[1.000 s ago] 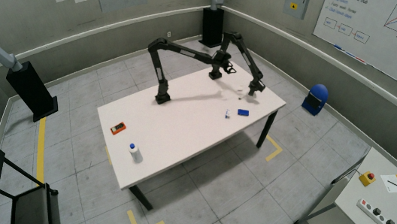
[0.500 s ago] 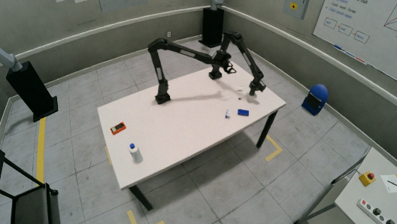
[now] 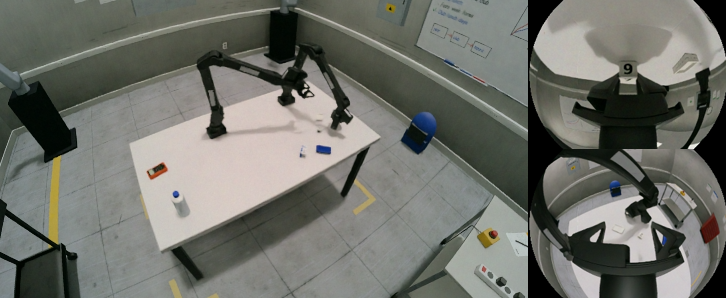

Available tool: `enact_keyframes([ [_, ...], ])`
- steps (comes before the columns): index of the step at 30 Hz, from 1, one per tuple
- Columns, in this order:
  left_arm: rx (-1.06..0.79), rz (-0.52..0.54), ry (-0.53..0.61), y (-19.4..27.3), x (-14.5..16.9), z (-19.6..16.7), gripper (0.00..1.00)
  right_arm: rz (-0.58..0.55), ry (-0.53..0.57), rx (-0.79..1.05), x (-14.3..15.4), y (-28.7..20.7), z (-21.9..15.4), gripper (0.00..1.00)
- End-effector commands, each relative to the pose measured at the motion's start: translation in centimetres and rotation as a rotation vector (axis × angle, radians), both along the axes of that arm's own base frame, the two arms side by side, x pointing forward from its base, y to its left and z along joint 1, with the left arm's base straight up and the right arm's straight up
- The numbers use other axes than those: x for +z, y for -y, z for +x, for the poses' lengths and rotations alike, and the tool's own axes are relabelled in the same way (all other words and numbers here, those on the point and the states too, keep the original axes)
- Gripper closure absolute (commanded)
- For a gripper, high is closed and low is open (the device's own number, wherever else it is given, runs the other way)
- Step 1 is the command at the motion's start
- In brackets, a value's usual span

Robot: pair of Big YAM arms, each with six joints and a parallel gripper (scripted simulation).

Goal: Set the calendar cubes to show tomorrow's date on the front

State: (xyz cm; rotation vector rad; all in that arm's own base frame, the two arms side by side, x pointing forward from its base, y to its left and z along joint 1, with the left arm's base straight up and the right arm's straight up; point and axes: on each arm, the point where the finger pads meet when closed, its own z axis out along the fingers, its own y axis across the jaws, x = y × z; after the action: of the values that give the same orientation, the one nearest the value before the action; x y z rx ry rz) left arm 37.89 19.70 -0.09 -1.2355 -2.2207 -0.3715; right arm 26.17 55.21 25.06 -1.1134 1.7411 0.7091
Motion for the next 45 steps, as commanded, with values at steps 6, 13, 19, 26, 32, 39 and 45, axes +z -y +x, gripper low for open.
enact_keyframes([
  [6,-0.006,0.009,0.055,-0.2,2.3,1.2,0.45,0.086,0.032,-0.005,5.5,-1.6,0.7,0.00],
  [13,-0.005,0.022,0.118,1.3,6.0,2.3,0.45,0.086,0.032,-0.005,5.5,-1.6,0.7,0.00],
  [19,-0.004,0.018,0.109,2.3,7.5,3.3,0.00,0.086,0.032,-0.005,5.5,-1.6,0.7,0.00],
  [26,-0.003,0.006,0.043,3.0,6.8,3.6,0.00,0.086,0.032,-0.005,5.5,-1.6,0.7,0.00],
  [32,-0.001,0.003,0.039,2.4,6.4,3.5,0.00,0.115,0.035,-0.020,5.5,0.0,0.7,0.00],
  [39,-0.001,0.007,0.058,2.4,7.3,3.6,0.00,0.164,0.058,-0.014,4.5,3.9,-1.5,0.00],
  [45,-0.001,0.007,0.058,2.4,7.3,3.6,0.00,0.228,0.092,-0.021,4.5,7.8,-2.9,0.00],
])
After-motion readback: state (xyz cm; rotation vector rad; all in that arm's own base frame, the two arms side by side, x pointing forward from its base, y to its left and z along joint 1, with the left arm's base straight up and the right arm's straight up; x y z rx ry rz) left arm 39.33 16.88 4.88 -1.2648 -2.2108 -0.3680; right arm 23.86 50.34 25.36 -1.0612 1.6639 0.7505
